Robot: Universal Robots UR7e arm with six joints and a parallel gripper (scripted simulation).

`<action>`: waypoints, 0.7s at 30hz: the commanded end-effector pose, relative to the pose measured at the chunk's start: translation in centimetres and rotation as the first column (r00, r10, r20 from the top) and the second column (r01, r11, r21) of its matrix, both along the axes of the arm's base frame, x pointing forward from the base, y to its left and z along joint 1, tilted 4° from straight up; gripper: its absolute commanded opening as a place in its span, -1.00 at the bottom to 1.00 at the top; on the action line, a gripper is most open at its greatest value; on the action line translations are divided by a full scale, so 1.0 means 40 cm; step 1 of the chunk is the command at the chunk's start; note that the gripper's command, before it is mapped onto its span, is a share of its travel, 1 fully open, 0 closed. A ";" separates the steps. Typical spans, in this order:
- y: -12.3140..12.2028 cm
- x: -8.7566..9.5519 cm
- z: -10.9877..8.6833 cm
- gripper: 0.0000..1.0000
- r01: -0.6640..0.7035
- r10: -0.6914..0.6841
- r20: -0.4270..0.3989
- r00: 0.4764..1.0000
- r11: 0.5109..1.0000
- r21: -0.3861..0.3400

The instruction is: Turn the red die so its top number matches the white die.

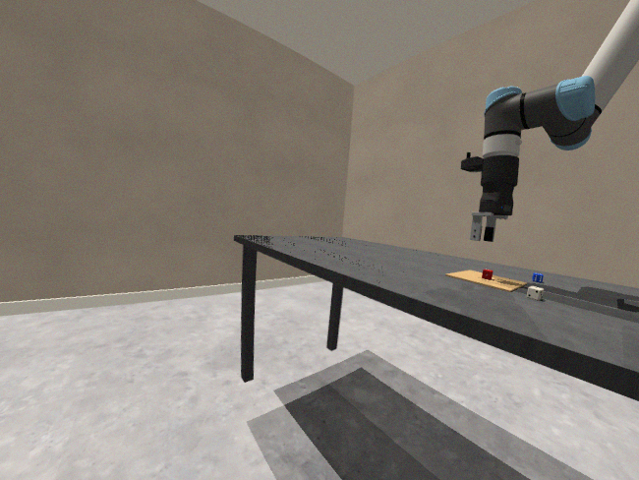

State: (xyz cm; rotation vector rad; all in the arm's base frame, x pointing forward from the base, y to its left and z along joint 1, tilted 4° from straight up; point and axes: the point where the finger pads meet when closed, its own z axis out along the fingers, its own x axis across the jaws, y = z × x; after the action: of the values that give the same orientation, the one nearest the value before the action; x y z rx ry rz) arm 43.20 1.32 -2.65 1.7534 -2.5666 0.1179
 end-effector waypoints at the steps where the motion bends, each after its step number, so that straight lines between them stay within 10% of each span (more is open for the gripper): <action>1: 0.002 0.004 -0.001 1.00 -0.151 0.151 -0.008 0.989 0.989 0.004; 8: 0.006 0.006 -0.002 1.00 -0.317 0.317 -0.021 0.948 0.949 0.003; 21: 0.014 0.002 -0.007 1.00 -0.681 0.681 -0.053 0.731 0.732 0.012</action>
State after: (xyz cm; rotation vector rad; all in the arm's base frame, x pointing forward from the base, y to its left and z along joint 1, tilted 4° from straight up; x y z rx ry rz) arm 43.31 1.81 -2.93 2.4410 -1.8892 0.0967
